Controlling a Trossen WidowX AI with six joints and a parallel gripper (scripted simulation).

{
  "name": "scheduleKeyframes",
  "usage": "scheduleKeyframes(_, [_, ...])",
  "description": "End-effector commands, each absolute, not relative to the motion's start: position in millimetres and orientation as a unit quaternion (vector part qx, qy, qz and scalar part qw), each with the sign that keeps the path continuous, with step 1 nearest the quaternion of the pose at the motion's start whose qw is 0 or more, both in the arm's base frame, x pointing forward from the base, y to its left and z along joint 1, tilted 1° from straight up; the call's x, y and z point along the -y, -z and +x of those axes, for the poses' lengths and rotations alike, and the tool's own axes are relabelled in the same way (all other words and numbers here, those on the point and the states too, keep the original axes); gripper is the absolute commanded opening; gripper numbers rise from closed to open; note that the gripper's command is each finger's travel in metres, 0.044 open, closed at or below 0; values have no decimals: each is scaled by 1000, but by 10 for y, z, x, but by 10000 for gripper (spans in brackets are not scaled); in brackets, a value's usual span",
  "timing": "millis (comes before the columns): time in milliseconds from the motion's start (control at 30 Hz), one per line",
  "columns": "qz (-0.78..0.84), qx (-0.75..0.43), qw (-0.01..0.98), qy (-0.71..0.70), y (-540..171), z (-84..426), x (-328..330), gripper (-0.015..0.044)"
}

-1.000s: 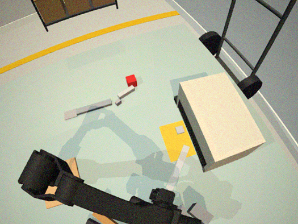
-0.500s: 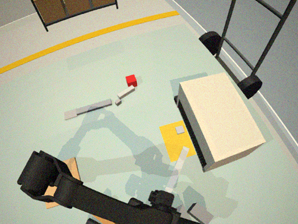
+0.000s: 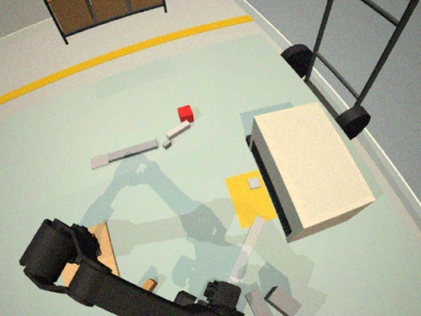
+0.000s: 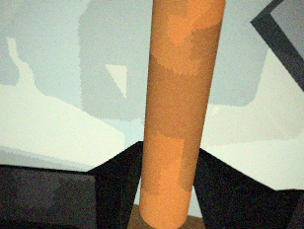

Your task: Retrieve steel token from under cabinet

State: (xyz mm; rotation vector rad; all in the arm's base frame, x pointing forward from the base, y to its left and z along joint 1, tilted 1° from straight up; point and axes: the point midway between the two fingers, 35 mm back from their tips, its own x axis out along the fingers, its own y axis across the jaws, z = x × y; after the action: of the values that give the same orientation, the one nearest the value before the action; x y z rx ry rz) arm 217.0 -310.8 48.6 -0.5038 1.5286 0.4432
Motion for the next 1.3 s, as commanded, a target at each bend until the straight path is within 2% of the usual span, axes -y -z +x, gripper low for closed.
scheduleKeyframes(0, [-227,-676,673,-197,-511,2120,3149,0])
scheduleKeyframes(333, [-228,-676,672,-198,-506,1987,3243,0])
scheduleKeyframes(733, [-224,-679,671,-198,-487,2009,3214,315])
scheduleKeyframes(900, [-225,-678,671,-197,-698,2022,3230,440])
scheduleKeyframes(1167, [-227,-676,673,-197,-1423,2004,3185,440])
scheduleKeyframes(1267, [-227,-678,670,-197,-1314,2005,3208,440])
